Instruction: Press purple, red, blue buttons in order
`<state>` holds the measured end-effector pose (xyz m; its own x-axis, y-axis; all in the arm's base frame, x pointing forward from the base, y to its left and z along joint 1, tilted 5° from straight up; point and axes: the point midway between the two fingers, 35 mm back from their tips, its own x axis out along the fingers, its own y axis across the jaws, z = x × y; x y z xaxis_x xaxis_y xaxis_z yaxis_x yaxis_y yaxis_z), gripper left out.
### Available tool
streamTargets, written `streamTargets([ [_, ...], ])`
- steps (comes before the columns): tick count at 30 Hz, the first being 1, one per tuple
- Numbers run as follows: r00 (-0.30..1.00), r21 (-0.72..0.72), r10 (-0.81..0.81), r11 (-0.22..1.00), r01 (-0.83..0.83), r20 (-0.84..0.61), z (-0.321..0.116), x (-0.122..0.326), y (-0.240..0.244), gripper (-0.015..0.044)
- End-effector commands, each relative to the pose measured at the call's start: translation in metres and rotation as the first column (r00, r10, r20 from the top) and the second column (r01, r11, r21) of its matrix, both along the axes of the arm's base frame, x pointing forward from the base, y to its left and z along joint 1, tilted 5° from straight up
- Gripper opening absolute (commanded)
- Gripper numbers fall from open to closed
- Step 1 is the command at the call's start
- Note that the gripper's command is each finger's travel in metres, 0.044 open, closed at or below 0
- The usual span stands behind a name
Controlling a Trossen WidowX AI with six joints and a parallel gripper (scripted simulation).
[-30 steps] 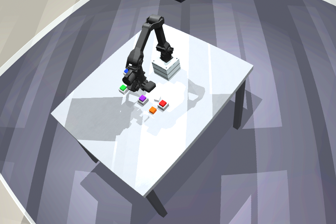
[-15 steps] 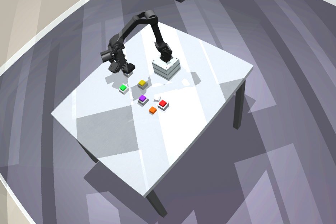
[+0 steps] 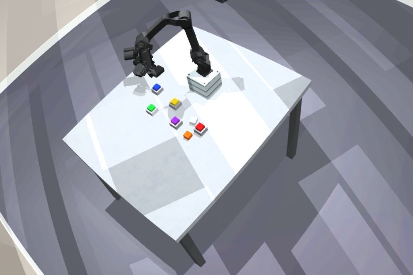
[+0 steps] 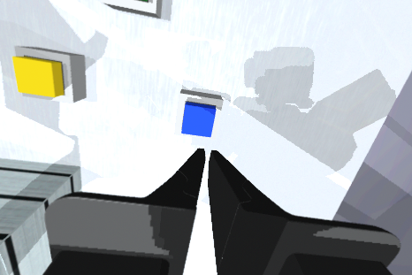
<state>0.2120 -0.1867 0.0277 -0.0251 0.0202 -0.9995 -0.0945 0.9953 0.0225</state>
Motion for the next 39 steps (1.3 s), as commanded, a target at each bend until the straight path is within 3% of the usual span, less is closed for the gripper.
streamTargets([
  [1,1.0,0.012,0.009,1.0,-0.009,-0.021,-0.05,-0.009,0.003,0.002],
  [39,1.0,0.013,0.009,1.0,-0.009,-0.022,-0.087,-0.011,0.004,0.002],
])
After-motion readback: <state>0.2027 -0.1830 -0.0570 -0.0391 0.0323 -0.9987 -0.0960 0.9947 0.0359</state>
